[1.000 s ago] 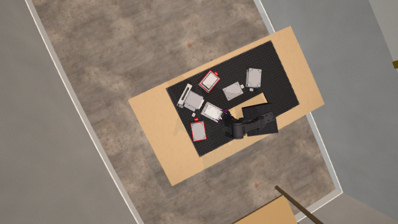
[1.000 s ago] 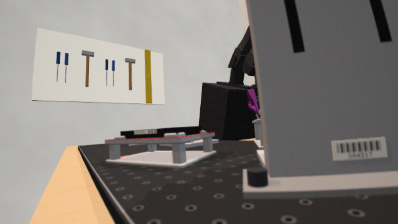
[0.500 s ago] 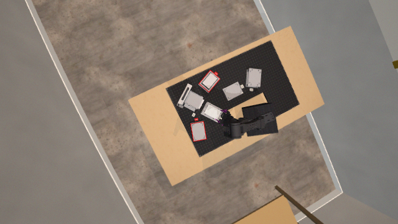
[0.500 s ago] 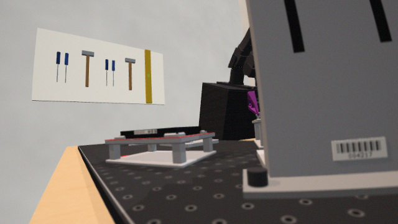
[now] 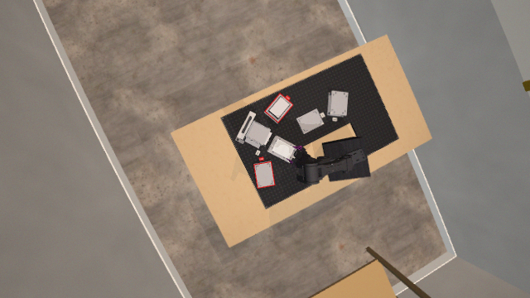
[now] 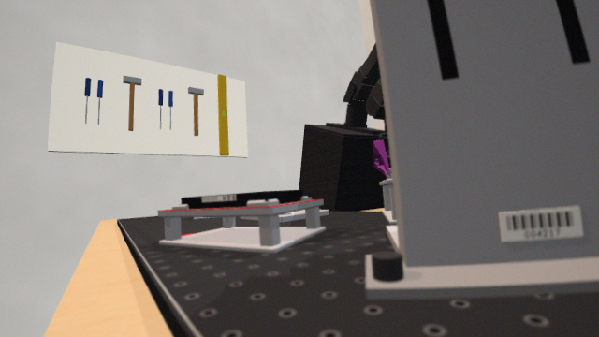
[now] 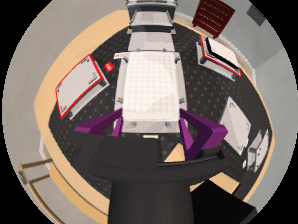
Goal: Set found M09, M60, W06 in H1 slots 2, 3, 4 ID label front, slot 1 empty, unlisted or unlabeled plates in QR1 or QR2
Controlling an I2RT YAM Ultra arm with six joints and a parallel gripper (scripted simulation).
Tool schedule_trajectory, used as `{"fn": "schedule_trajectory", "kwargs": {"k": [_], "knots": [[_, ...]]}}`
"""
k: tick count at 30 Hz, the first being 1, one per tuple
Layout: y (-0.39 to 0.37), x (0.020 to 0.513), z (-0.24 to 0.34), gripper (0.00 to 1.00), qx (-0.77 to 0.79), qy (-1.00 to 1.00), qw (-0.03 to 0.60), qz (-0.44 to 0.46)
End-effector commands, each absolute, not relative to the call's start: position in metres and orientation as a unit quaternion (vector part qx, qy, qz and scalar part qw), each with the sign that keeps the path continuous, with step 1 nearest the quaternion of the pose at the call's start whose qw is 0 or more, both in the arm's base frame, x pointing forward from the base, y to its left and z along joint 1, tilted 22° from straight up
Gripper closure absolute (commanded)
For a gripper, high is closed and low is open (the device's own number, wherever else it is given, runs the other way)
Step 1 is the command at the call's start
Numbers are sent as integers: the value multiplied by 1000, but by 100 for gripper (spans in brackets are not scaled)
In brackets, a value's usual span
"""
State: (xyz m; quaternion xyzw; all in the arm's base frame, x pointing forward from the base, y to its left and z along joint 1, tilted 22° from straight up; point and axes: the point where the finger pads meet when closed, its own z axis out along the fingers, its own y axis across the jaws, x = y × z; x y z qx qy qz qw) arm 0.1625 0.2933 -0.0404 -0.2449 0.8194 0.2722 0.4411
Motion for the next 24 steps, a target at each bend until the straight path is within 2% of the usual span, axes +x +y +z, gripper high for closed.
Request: {"fn": "schedule_trajectory", "kwargs": {"k": [1,4,5,19,20,24], "knots": [[293,164,-39,14,-242,818,445,272],[293,164,-42,14,-243,819,444,270],[293,164,-44,7,-243,820,443,268],[293,164,-44,7,-243,820,443,268],[293,164,-44,0,-243,820,443,268],[293,164,-44,0,-243,820,443,268]]}}
